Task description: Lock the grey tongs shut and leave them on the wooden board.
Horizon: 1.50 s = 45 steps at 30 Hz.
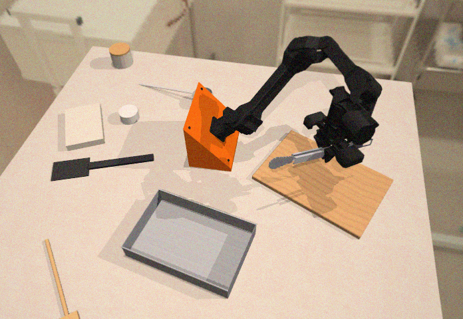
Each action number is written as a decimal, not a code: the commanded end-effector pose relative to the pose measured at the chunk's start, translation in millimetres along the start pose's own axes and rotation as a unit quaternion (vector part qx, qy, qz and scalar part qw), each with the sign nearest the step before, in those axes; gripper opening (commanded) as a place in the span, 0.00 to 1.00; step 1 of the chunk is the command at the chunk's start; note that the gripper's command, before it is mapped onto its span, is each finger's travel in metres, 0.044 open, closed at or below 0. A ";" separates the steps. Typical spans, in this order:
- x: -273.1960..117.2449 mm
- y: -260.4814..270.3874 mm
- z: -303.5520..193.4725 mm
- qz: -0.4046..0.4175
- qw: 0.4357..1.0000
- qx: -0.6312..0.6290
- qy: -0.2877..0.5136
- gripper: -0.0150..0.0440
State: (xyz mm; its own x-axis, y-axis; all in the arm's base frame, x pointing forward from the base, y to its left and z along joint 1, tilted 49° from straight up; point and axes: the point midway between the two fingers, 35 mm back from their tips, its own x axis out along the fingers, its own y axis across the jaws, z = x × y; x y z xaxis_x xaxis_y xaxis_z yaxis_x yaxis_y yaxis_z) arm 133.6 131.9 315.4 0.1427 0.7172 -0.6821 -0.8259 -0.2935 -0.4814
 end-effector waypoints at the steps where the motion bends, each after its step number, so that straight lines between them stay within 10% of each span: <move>1: -3.0 3.8 4.6 -0.004 0.997 -0.072 0.003 0.00; 31: -13.9 26.1 32.2 -0.017 0.788 -0.615 0.001 0.00; 45: -17.3 28.5 31.8 -0.031 0.784 -0.619 0.010 0.00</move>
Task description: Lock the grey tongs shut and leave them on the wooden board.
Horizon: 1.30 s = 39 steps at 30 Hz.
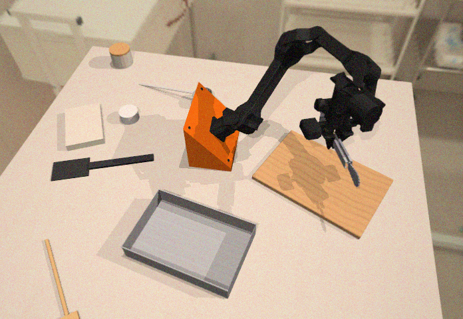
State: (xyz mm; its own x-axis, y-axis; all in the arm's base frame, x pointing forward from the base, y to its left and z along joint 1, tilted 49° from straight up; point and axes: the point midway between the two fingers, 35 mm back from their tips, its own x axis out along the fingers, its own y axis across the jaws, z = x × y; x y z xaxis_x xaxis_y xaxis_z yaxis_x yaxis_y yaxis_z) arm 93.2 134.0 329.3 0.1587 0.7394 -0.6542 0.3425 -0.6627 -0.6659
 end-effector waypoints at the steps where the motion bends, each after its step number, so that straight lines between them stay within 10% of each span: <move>1: -4.7 0.0 3.2 -0.006 1.000 0.001 0.019 0.00; 39: -13.2 1.8 28.4 -0.041 0.961 0.035 0.272 0.00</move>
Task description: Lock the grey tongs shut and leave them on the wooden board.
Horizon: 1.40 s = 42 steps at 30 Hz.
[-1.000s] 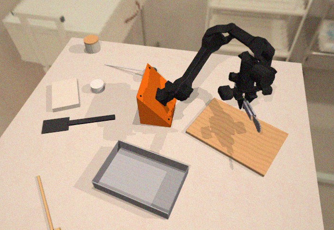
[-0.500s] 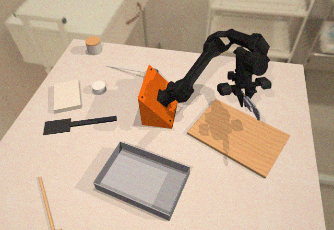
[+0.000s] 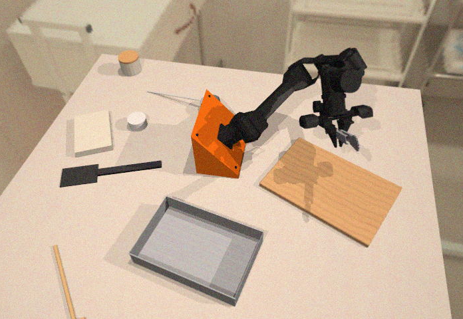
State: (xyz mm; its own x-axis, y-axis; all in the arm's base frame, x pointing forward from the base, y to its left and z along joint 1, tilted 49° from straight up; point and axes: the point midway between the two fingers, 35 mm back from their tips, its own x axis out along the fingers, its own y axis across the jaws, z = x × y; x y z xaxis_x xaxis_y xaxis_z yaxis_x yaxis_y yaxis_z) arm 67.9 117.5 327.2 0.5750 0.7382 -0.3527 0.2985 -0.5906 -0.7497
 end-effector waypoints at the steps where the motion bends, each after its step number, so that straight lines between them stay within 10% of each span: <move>1: 0.9 -1.6 3.6 -0.003 1.000 -0.010 0.026 0.00; 42: 22.6 1.8 12.6 0.004 0.983 -0.065 0.173 0.00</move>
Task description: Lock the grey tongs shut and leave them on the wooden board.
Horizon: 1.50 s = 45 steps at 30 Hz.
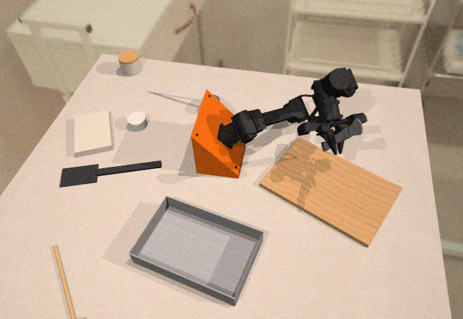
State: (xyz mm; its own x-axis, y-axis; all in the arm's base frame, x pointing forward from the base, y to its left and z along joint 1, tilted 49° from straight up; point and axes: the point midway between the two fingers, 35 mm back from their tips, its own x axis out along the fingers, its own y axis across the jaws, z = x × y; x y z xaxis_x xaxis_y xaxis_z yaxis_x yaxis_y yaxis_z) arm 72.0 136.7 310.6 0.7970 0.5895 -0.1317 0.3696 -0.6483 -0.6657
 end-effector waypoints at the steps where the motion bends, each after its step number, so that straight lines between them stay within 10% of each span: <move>1: 0.1 -0.6 0.2 -0.002 1.000 -0.003 0.000 0.00; 45: -17.1 -2.0 -15.8 -0.005 0.989 0.049 -0.137 0.00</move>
State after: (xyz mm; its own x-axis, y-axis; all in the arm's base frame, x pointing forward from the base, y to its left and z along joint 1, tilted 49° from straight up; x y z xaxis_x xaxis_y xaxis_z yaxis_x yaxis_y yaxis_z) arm 63.8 124.0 322.1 0.6559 0.7028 -0.2754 0.3462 -0.6043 -0.7176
